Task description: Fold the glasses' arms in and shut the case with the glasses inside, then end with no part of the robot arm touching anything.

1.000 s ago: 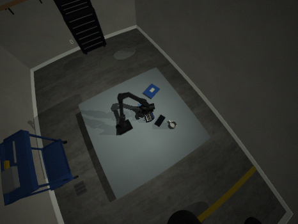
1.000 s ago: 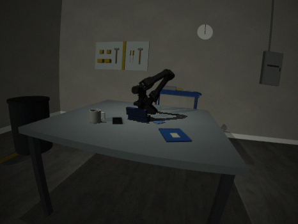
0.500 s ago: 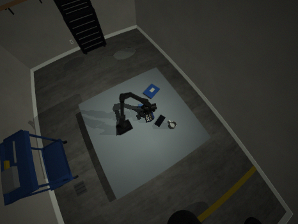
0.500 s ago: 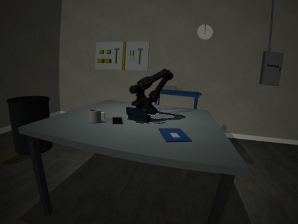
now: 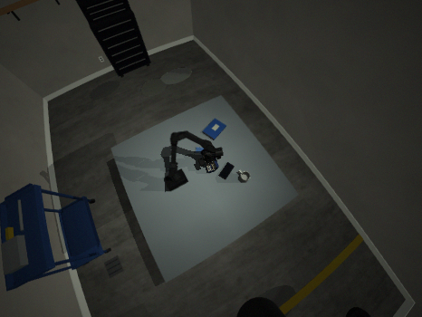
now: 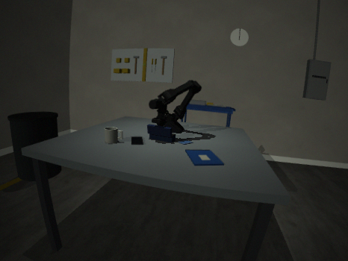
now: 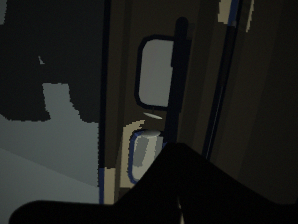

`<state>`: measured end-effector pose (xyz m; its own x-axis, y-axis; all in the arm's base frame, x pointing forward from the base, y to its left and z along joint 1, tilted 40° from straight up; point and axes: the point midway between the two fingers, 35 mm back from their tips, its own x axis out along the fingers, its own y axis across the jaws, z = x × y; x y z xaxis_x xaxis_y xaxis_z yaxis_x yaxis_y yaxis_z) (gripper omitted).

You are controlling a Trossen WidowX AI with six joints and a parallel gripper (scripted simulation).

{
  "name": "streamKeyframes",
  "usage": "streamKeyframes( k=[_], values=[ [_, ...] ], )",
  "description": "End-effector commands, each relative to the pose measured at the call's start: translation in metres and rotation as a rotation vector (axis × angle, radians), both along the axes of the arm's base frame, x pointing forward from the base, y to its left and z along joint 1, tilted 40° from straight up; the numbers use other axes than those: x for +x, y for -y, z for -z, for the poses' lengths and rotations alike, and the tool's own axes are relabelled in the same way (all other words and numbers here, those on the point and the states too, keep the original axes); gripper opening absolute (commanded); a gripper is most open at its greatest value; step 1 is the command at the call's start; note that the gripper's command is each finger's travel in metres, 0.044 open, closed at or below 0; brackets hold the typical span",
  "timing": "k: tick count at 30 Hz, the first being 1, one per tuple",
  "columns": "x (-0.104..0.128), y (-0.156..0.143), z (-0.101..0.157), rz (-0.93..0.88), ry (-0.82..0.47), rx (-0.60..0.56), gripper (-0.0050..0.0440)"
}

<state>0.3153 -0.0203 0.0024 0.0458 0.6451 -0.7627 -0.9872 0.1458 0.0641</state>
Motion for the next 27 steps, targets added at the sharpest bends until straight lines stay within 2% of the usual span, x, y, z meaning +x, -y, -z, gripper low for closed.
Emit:
streamKeyframes(
  k=[1, 27],
  values=[
    [-0.002, 0.001, 0.005, -0.004, -0.008, 0.0, 0.0],
    [-0.006, 0.012, 0.016, -0.004, -0.008, 0.0, 0.0]
  ],
)
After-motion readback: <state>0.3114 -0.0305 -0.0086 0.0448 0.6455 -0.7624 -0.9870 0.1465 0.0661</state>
